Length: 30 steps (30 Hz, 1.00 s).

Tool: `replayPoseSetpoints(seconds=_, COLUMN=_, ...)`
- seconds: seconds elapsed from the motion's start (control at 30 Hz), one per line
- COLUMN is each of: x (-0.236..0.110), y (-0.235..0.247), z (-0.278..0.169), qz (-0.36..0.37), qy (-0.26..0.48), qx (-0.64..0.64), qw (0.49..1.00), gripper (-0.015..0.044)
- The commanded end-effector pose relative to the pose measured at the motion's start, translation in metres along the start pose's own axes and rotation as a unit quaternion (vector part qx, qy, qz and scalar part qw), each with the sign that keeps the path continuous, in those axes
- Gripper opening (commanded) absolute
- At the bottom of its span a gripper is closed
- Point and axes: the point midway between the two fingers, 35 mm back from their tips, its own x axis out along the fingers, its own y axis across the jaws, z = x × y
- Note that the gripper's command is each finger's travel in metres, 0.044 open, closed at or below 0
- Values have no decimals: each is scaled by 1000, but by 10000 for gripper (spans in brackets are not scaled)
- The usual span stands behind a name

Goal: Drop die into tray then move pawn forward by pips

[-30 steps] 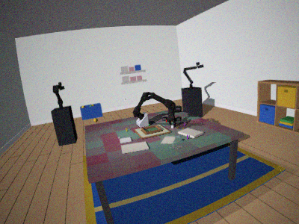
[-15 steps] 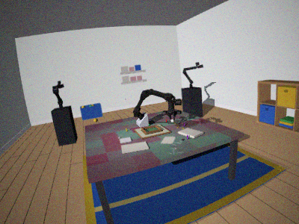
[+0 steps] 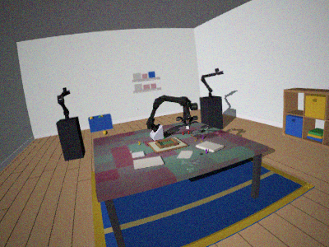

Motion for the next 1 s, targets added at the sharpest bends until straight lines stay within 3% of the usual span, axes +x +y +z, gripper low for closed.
replayPoseSetpoints(seconds=0.0, x=-1, y=-7, z=10, qz=2, qy=1, qx=-47, qw=999, gripper=0)
replayPoseSetpoints(seconds=0.47, x=2, y=-38, z=38, qz=4, qy=0, qx=-253, qw=967, gripper=0)
replayPoseSetpoints(seconds=0.97, x=9, y=-74, z=62, qz=4, qy=-1, qx=-461, qw=887, gripper=0)
